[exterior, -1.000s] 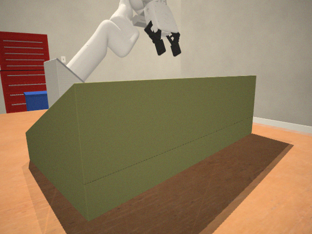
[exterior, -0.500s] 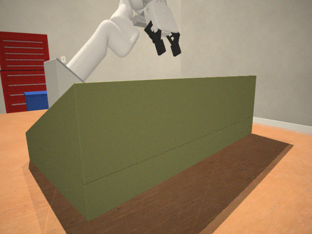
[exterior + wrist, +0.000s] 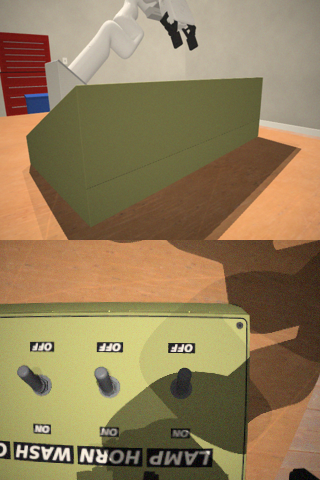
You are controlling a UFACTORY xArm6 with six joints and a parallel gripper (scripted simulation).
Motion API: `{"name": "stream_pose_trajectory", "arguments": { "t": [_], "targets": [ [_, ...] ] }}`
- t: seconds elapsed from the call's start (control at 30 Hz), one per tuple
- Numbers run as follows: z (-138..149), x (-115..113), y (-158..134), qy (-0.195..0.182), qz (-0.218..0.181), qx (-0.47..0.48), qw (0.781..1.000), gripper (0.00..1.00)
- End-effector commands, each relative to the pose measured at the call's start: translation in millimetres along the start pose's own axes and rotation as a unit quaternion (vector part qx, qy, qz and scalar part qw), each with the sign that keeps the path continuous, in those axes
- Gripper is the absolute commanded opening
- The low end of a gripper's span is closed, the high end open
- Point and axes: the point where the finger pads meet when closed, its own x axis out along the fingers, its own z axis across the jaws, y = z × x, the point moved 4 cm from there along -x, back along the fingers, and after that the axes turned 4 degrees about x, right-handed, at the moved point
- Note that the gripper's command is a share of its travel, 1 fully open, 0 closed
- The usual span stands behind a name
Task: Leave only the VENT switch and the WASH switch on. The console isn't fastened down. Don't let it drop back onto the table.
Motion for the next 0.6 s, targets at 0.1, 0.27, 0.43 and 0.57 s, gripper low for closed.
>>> {"name": "stream_pose_trajectory", "arguments": {
  "t": [0.1, 0.27, 0.43, 0.57],
  "targets": [
    [22.1, 5.0, -79.0, 0.0, 0.003, 0.0, 1.0, 0.77],
    [26.5, 6.3, -95.7, 0.001, 0.003, 0.0, 1.0, 0.77],
    [26.5, 8.8, -95.7, 0.001, 0.003, 0.0, 1.0, 1.0],
    [26.5, 17.3, -95.7, 0.0, 0.003, 0.0, 1.0, 1.0]
  ]
}}
